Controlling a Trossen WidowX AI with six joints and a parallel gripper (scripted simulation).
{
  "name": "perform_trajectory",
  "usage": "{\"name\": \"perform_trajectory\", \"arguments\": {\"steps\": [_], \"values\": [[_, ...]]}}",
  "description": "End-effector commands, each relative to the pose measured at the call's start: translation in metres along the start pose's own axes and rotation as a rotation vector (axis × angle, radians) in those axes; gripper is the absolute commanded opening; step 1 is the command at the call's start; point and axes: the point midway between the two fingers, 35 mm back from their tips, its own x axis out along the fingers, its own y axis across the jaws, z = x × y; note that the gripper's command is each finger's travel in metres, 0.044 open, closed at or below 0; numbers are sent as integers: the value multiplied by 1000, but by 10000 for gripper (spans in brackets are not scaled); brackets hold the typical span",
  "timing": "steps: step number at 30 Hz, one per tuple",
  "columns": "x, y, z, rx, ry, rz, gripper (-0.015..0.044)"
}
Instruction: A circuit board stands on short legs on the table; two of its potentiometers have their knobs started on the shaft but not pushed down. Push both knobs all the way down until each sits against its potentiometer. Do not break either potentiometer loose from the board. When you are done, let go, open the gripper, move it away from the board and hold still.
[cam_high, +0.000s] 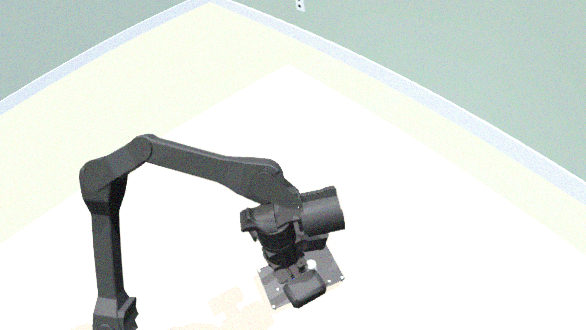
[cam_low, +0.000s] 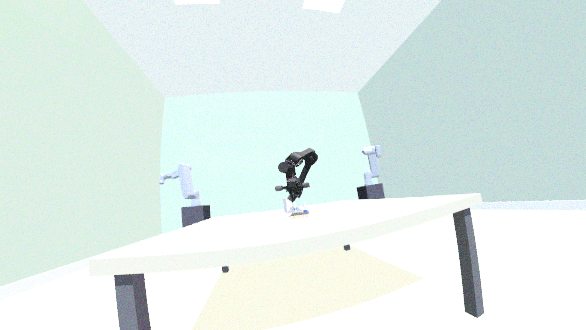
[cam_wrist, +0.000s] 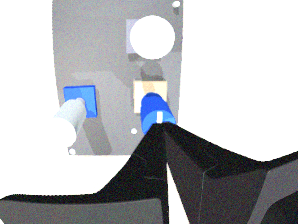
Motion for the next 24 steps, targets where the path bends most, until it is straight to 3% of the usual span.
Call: {"name": "perform_trajectory", "arguments": {"steps": [1, 24], "values": [[1, 0, 0, 6, -1, 3, 0], [6, 0, 0, 6, -1, 3, 0]]}}
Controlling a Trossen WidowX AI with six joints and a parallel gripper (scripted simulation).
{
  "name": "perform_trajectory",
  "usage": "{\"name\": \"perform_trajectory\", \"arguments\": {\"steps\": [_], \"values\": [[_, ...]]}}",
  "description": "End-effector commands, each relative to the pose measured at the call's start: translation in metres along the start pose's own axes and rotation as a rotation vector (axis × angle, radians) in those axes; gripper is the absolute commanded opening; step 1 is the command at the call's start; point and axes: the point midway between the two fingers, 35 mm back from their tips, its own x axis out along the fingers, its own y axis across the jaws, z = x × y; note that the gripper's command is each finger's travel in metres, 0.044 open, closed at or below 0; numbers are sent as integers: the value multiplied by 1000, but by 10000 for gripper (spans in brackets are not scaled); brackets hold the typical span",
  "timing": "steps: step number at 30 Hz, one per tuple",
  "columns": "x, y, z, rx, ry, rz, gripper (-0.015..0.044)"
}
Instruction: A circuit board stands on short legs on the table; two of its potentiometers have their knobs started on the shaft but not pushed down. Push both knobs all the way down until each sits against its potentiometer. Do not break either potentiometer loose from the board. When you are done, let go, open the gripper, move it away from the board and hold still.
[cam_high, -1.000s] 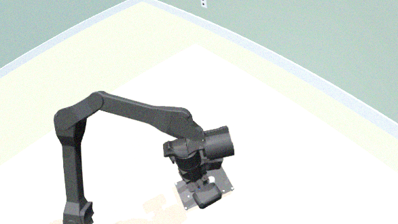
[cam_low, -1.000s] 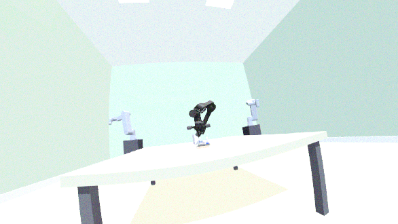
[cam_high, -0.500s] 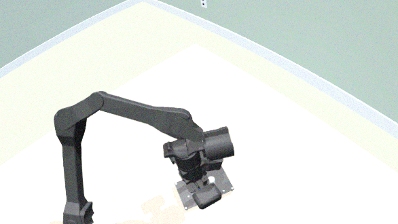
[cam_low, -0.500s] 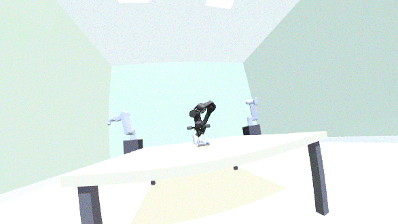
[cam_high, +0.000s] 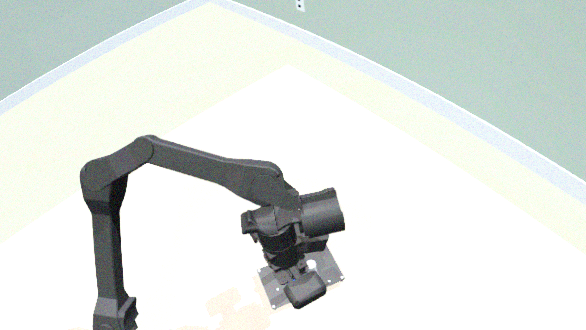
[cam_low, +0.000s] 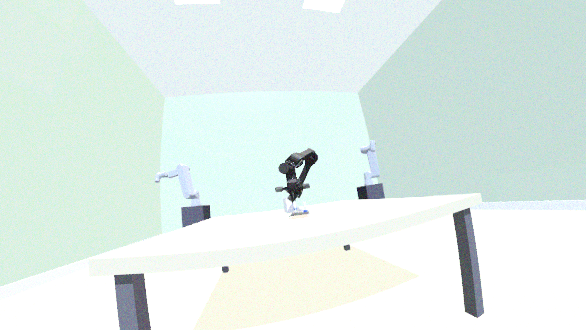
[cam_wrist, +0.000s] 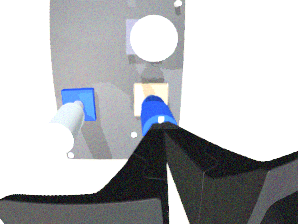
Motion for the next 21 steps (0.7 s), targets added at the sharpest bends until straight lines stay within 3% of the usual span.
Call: {"name": "perform_trajectory", "arguments": {"steps": [1, 21], "values": [[0, 0, 0, 6, 0, 3, 0], [2, 0, 0, 6, 0, 3, 0]]}}
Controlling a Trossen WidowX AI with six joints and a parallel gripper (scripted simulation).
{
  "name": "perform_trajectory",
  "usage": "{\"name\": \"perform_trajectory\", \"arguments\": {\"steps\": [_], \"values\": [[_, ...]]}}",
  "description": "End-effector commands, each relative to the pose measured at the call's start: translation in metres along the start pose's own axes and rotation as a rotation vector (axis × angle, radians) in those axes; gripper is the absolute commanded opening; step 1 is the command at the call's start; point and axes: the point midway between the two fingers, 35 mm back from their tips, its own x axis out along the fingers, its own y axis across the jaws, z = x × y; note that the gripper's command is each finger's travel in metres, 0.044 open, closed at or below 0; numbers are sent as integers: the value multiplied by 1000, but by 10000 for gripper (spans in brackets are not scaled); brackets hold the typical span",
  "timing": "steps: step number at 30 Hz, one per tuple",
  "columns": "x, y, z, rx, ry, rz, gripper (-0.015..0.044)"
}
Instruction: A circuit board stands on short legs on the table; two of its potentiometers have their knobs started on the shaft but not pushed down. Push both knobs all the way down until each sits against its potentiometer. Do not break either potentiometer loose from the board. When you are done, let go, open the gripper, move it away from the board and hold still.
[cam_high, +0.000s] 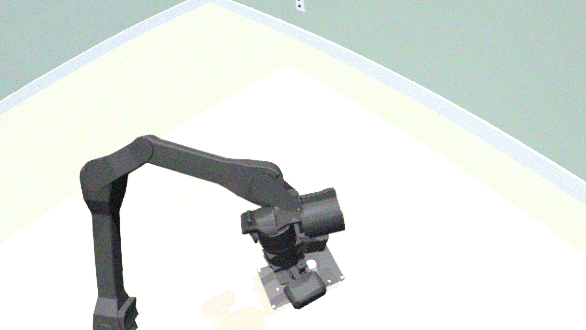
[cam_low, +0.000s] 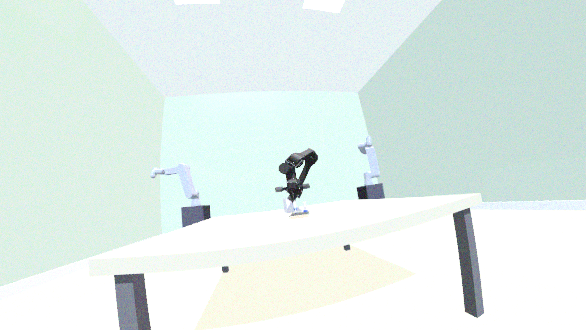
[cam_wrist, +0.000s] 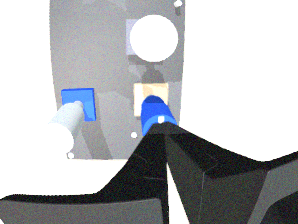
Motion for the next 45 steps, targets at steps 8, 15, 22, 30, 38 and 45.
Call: {"name": "perform_trajectory", "arguments": {"steps": [8, 15, 22, 30, 38, 45], "values": [[2, 0, 0, 5, 0, 4, 0], [4, 0, 0, 5, 0, 4, 0], [4, 0, 0, 5, 0, 4, 0], [6, 0, 0, 5, 0, 4, 0], [6, 1, 0, 5, 0, 4, 0], [8, 1, 0, 5, 0, 4, 0]]}}
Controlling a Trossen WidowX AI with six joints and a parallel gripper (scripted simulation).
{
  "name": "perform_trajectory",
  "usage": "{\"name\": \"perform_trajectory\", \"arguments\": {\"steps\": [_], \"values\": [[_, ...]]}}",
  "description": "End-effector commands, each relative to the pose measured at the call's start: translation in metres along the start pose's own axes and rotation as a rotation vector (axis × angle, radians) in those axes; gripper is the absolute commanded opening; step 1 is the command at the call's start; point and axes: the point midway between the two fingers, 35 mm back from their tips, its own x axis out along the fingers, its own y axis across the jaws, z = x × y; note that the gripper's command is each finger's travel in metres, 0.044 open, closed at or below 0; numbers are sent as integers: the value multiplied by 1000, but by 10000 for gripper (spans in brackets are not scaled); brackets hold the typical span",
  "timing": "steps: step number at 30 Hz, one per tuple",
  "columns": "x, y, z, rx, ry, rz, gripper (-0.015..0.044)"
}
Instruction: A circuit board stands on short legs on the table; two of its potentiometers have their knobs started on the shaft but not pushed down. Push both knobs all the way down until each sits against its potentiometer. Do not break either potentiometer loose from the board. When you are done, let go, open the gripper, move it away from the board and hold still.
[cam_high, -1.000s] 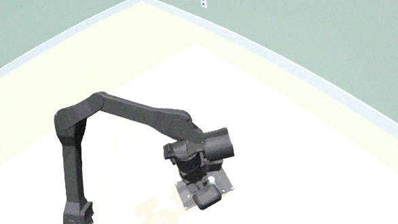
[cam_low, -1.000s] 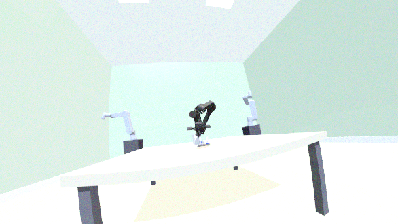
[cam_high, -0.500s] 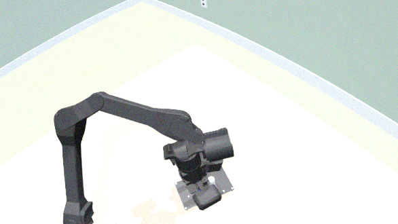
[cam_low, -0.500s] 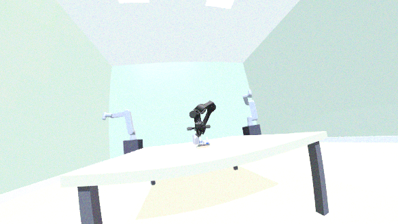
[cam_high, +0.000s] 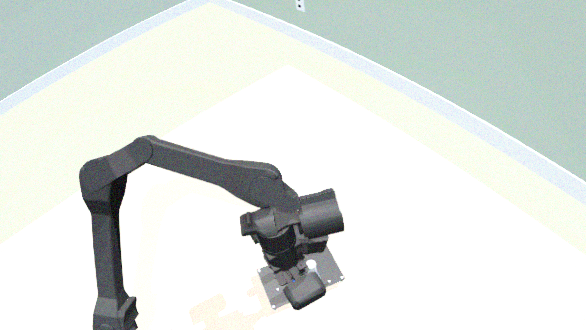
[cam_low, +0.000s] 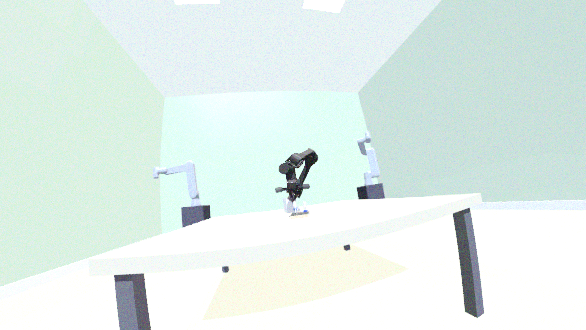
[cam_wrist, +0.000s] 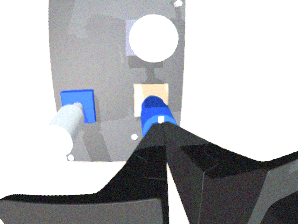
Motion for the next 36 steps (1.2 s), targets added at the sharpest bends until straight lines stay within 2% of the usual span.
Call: {"name": "perform_trajectory", "arguments": {"steps": [1, 36], "values": [[5, 2, 1, -4, 4, 1, 0], [10, 2, 1, -4, 4, 1, 0]]}}
